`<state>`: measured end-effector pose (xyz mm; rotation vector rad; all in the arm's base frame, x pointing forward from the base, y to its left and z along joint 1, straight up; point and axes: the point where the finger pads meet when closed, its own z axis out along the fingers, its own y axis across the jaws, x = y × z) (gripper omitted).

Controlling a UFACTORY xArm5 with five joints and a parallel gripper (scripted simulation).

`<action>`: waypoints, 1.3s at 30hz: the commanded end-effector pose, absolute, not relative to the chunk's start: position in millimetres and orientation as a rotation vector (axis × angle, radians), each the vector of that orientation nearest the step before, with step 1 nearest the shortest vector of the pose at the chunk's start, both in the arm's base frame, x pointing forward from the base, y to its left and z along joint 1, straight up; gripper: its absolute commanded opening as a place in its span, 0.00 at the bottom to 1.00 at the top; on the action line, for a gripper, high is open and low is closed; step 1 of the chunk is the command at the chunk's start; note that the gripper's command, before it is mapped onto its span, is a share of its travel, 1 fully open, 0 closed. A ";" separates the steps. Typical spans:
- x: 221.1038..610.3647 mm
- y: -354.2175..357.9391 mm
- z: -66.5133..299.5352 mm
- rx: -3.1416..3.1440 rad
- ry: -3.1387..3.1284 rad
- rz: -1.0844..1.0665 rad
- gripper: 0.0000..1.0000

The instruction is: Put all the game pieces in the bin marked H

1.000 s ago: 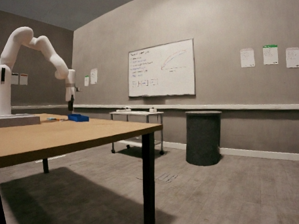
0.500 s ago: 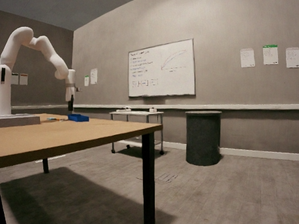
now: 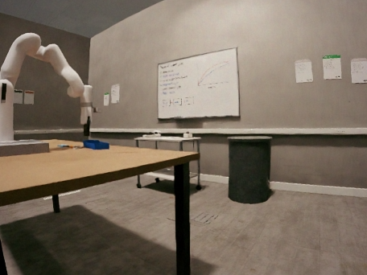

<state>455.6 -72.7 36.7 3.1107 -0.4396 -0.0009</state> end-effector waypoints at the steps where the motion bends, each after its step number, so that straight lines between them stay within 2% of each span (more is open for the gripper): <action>1: 457.0 -72.9 38.1 3.103 -0.439 0.005 0.09; 17: 457.0 -72.9 38.1 3.103 -0.439 0.005 0.09; 31: 457.0 -72.1 154.9 3.103 -0.439 0.006 0.09; 33: 457.0 -72.1 154.9 3.103 -0.439 0.006 0.09; 35: 456.9 -71.9 169.8 3.103 -0.439 0.006 0.09; 39: 456.9 -71.9 169.8 3.103 -0.439 0.006 0.09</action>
